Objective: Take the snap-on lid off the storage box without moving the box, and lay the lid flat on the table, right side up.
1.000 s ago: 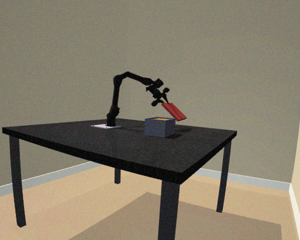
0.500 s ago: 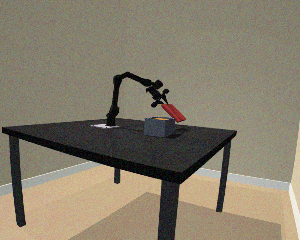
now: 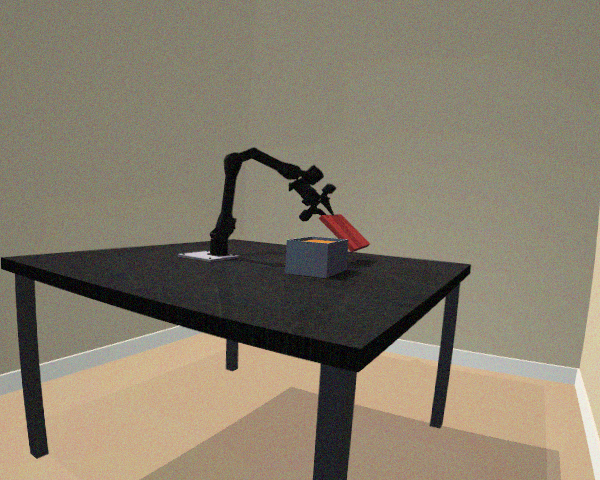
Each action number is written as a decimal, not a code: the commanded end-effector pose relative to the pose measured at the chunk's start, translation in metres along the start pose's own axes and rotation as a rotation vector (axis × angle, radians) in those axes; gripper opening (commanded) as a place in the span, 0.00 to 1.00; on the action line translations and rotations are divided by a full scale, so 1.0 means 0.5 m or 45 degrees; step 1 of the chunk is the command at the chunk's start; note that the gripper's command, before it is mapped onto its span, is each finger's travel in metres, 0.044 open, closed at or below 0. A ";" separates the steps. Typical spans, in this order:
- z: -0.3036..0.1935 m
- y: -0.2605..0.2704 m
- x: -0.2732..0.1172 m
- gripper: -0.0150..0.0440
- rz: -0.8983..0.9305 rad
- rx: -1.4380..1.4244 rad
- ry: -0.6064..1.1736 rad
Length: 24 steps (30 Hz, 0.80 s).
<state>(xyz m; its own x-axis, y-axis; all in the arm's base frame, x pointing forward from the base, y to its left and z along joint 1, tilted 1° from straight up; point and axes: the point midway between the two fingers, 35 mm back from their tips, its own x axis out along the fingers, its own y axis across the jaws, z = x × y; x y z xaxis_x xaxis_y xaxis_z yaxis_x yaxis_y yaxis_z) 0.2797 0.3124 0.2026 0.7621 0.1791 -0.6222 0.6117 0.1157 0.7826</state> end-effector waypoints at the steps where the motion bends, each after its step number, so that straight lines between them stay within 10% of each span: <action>1: 0.001 -0.002 0.004 0.25 0.008 0.004 -0.003; 24: 0.001 -0.030 0.028 0.25 0.008 0.004 -0.003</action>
<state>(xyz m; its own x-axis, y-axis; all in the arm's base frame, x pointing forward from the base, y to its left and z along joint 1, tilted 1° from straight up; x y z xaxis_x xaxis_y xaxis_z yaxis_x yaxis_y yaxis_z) 0.2802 0.3129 0.1833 0.7623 0.1788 -0.6221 0.6117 0.1152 0.7827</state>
